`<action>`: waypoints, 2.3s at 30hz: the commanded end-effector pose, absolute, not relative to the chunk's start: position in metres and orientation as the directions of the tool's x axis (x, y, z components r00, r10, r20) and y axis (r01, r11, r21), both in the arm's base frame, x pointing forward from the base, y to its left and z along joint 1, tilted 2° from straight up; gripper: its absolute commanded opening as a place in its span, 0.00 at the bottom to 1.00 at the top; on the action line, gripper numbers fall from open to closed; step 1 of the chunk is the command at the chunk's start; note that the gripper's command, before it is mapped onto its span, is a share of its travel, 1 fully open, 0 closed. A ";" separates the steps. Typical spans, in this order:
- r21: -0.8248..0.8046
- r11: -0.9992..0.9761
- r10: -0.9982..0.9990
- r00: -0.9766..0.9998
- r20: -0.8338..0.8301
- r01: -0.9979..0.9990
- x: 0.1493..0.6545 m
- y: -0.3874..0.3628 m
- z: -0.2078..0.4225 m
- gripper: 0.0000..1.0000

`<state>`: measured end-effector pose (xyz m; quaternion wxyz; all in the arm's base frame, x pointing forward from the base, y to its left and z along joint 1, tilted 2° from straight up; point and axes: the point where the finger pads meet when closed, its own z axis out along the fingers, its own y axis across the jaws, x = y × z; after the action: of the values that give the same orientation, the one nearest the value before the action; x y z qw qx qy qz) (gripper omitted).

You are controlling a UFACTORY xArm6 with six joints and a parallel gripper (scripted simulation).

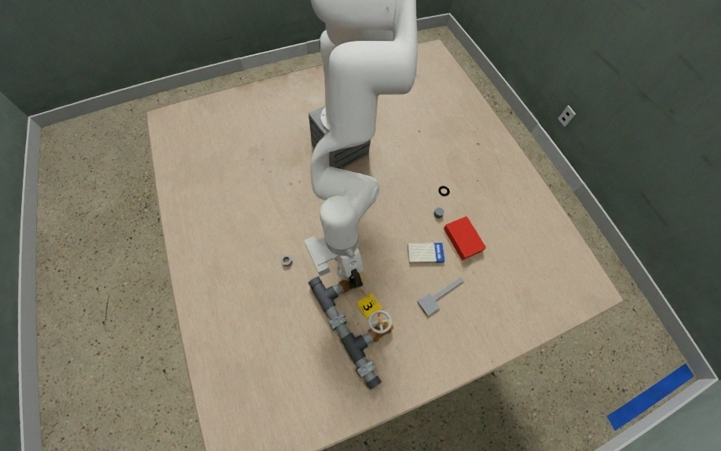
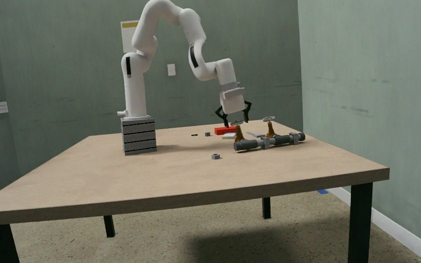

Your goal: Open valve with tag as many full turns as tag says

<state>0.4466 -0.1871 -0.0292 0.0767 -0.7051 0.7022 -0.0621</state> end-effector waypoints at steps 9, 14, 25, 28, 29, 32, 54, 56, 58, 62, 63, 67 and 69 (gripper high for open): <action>-0.200 -0.003 -1.000 0.007 -0.021 -0.980 0.447 -0.188 -0.013 1.00; -0.201 -0.003 -1.000 0.007 -0.022 -0.980 0.446 -0.188 -0.006 1.00; -0.200 -0.003 -1.000 0.007 -0.021 -0.980 0.440 -0.189 0.019 1.00; -0.200 -0.003 -1.000 0.007 -0.020 -0.980 0.439 -0.190 0.022 1.00; -0.200 -0.003 -1.000 0.007 -0.020 -0.980 0.439 -0.190 0.022 1.00; -0.199 -0.003 -1.000 0.007 -0.020 -0.980 0.438 -0.190 0.027 1.00; -0.199 -0.002 -1.000 0.006 -0.019 -0.980 0.436 -0.190 0.031 1.00; -0.199 -0.002 -1.000 0.006 -0.019 -0.980 0.436 -0.190 0.031 1.00; -0.199 -0.002 -1.000 0.006 -0.019 -0.980 0.436 -0.190 0.031 1.00; -0.199 -0.002 -1.000 0.006 -0.019 -0.980 0.436 -0.190 0.031 1.00; -0.199 -0.002 -1.000 0.006 -0.019 -0.980 0.436 -0.190 0.031 1.00; -0.199 -0.002 -1.000 0.006 -0.019 -0.980 0.436 -0.190 0.031 1.00; -0.199 -0.002 -1.000 0.006 -0.019 -0.980 0.436 -0.190 0.031 1.00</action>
<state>0.4349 -0.1894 0.0294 0.0766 -0.7051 0.7022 -0.0619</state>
